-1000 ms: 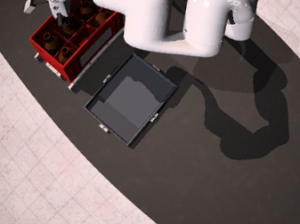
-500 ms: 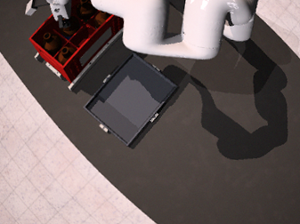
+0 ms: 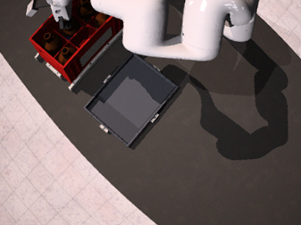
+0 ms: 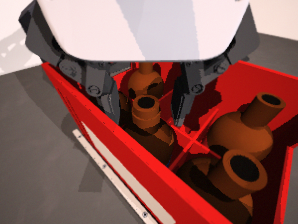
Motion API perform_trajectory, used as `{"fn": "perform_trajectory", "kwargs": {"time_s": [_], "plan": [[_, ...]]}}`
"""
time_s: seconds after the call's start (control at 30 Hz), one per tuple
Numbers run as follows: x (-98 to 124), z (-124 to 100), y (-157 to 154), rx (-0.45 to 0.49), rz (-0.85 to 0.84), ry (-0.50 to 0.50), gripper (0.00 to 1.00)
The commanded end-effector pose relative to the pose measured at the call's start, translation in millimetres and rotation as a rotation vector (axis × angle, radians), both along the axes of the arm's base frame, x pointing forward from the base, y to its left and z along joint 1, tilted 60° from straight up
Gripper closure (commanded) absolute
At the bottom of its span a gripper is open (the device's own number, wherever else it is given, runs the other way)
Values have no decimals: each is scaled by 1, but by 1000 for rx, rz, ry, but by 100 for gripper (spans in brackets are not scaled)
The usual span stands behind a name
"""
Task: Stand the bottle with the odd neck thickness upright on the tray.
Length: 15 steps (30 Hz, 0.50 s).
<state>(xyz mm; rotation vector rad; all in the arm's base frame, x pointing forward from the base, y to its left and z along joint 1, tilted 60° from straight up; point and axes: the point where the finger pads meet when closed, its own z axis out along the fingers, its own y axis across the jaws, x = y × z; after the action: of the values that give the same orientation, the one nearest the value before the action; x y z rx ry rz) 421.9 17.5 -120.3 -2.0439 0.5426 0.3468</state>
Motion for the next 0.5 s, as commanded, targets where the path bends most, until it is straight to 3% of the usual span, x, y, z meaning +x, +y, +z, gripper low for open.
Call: {"fn": "perform_trajectory", "kwargs": {"time_s": [0.0, 0.4, 0.43, 0.47], "plan": [[1, 0, -1, -2, -2, -3, 35], [1, 0, -1, -2, -2, -3, 35], [1, 0, -1, -2, -2, -3, 100], [1, 0, -1, -2, -2, -3, 100]]}}
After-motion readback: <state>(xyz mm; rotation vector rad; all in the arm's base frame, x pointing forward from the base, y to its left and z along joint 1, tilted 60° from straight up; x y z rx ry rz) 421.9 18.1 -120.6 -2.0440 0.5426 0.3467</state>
